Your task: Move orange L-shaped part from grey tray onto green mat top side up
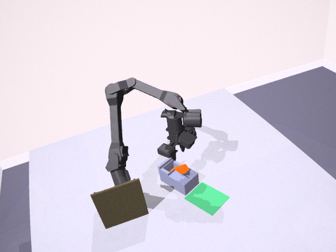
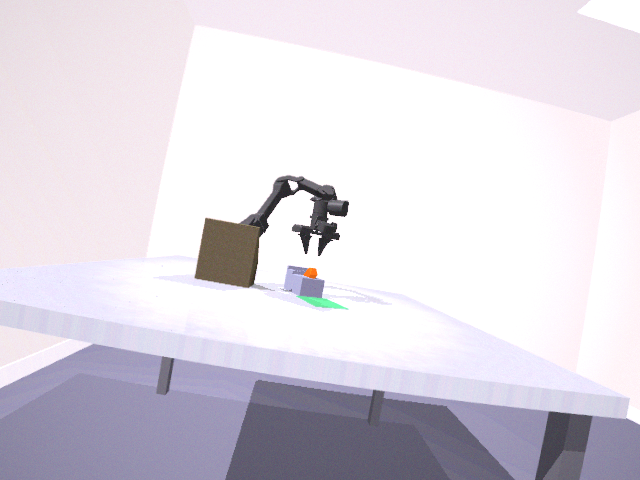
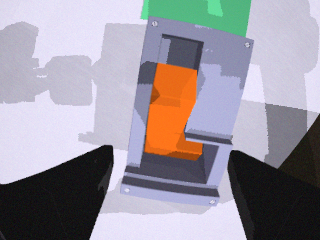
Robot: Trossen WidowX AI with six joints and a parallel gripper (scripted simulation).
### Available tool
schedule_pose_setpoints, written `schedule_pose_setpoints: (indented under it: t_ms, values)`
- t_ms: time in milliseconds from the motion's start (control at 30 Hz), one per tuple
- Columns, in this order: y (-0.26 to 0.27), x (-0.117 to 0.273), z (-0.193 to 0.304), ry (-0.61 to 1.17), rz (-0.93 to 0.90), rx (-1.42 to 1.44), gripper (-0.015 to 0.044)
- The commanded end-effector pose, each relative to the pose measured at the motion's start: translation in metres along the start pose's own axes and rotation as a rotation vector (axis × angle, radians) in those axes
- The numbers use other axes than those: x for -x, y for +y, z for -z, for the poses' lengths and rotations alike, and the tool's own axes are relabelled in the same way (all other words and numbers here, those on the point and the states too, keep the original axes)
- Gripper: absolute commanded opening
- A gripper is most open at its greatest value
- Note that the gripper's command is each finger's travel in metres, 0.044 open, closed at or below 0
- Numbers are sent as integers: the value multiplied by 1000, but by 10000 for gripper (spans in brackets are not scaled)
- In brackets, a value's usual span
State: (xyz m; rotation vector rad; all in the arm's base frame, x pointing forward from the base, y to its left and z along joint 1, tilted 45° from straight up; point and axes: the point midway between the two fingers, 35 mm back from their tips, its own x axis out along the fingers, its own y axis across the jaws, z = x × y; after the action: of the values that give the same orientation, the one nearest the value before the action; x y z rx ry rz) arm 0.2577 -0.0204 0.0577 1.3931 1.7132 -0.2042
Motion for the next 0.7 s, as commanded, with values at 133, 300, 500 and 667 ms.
schedule_pose_setpoints:
  t_ms: [133,300,500,667]
  values:
    - [-1,-3,-9,-3,3,-135,280]
    - [-1,-26,-9,-3,3,-134,280]
    - [-1,-34,-9,-3,2,-134,280]
    - [0,-41,-9,-3,2,-134,280]
